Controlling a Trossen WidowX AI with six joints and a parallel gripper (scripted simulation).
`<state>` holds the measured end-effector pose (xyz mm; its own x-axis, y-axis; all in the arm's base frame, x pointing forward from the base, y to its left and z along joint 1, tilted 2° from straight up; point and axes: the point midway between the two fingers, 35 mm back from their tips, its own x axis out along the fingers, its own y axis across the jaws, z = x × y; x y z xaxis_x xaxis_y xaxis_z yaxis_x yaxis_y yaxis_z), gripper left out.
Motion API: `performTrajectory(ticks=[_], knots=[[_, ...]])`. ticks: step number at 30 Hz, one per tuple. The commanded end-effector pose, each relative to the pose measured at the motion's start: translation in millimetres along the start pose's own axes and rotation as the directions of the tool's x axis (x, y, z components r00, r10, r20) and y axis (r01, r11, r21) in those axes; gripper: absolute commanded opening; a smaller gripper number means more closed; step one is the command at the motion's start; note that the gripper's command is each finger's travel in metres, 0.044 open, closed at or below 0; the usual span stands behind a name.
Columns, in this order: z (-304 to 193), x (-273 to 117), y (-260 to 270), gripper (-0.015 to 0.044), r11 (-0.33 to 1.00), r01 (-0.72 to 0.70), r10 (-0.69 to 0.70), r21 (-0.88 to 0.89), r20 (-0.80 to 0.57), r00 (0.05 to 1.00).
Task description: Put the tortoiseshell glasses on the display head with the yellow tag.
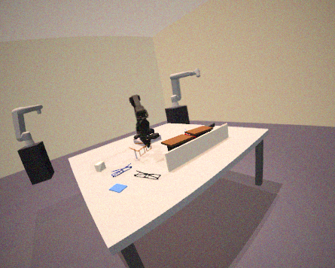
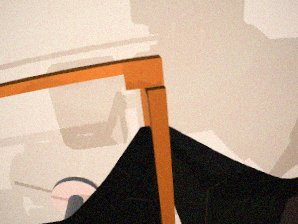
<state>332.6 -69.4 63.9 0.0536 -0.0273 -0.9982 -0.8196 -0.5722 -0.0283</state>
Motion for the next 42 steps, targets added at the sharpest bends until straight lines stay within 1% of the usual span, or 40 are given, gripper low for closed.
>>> performTrajectory(ticks=[1,33,42], knots=[[3.8,-1.3,-2.1,0.0,1.0,0.004,-0.004,0.001,-0.003,1.0],[28.0,-1.1,-9.4,0.0,1.0,0.004,-0.004,0.001,-0.001,1.0],[26.3,-1.1,-9.4,0.0,1.0,0.004,-0.004,0.001,-0.001,1.0]])
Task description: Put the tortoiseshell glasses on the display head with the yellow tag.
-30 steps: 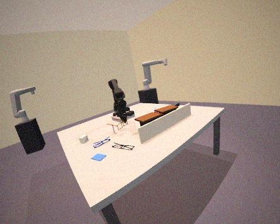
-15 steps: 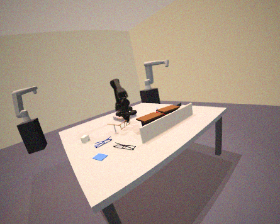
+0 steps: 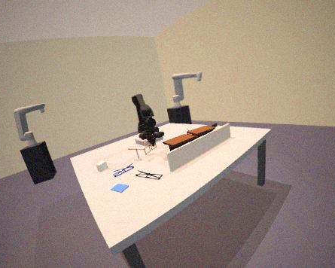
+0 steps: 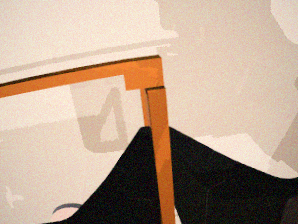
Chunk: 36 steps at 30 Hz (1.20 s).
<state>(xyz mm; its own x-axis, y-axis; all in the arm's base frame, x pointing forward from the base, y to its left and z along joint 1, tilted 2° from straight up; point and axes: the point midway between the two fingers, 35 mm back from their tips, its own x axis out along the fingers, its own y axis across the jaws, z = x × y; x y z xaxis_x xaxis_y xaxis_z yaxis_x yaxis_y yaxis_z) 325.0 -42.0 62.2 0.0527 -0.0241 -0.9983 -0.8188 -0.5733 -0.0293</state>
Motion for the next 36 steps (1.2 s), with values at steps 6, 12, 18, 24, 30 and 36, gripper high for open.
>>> performTrajectory(ticks=[6,12,18,24,30,36], knots=[[-0.6,-1.7,0.0,0.0,1.0,0.003,-0.003,0.003,-0.004,1.0],[-2.4,-1.7,0.0,0.0,1.0,0.003,-0.003,0.003,-0.004,1.0],[-6.9,-1.8,0.0,0.0,1.0,0.003,-0.003,0.003,-0.005,1.0],[-10.3,-4.4,-0.2,0.0,1.0,0.003,-0.003,0.003,-0.005,1.0],[-12.4,-30.2,-1.1,0.0,1.0,0.004,-0.004,0.003,-0.005,1.0],[-12.5,-61.0,0.1,0.0,1.0,0.004,-0.004,0.003,-0.005,1.0]])
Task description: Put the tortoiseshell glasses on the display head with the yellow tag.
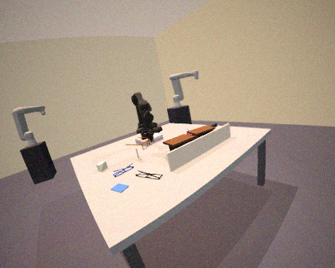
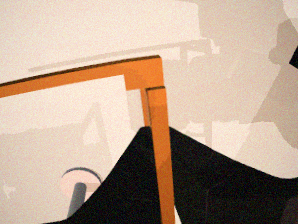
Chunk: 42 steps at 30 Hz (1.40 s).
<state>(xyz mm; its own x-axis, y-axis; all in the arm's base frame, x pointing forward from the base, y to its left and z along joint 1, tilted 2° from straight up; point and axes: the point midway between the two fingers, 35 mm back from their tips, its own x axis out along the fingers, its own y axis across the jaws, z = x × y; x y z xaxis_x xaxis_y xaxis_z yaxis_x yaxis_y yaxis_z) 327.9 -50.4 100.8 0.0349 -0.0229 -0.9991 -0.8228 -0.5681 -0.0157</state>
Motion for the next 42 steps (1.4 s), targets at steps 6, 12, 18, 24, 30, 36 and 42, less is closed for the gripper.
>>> performTrajectory(ticks=[6,12,18,24,30,36,42], knots=[[-1.8,-23.8,-0.8,0.0,1.0,0.017,-0.017,-0.003,-0.016,1.0],[12.7,-26.0,-9.0,0.0,0.996,0.0,-0.002,-0.086,-0.028,1.0],[38.5,-30.0,-21.5,0.0,0.973,-0.032,0.02,-0.229,-0.053,0.998],[64.7,-34.3,-31.3,0.0,0.928,-0.065,0.038,-0.366,-0.083,0.996],[90.9,-38.7,-38.6,0.0,0.863,-0.1,0.048,-0.495,-0.117,0.992],[116.8,-43.4,-43.4,0.0,0.78,-0.136,0.051,-0.611,-0.154,0.987],[142.4,-48.2,-46.0,0.0,0.68,-0.173,0.047,-0.713,-0.193,0.98]])
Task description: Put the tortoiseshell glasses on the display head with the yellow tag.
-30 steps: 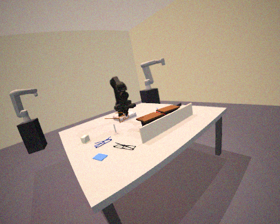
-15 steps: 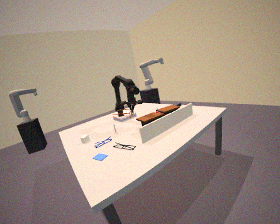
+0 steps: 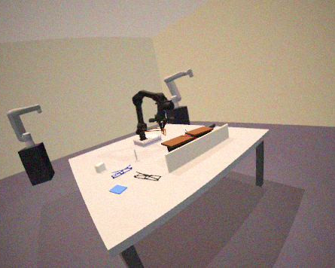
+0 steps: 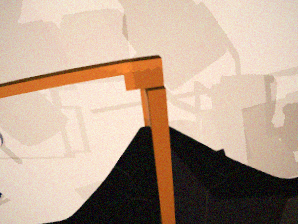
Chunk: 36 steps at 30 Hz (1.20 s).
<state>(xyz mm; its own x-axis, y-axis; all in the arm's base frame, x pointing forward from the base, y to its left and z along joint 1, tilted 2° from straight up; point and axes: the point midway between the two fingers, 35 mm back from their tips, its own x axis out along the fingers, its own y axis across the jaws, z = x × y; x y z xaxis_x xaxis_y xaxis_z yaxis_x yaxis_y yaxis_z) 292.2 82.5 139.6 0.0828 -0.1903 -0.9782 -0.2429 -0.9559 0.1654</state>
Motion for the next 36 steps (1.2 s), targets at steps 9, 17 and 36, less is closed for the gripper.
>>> performTrajectory(ticks=[9,17,36], knots=[[37.5,-21.1,-31.1,0.0,0.954,-0.06,0.036,-0.295,-0.085,0.996],[62.8,-33.1,-47.8,0.0,0.878,-0.109,0.045,-0.467,-0.147,0.988],[125.4,-60.6,-73.7,0.0,0.581,-0.255,0.009,-0.773,-0.307,0.952]])
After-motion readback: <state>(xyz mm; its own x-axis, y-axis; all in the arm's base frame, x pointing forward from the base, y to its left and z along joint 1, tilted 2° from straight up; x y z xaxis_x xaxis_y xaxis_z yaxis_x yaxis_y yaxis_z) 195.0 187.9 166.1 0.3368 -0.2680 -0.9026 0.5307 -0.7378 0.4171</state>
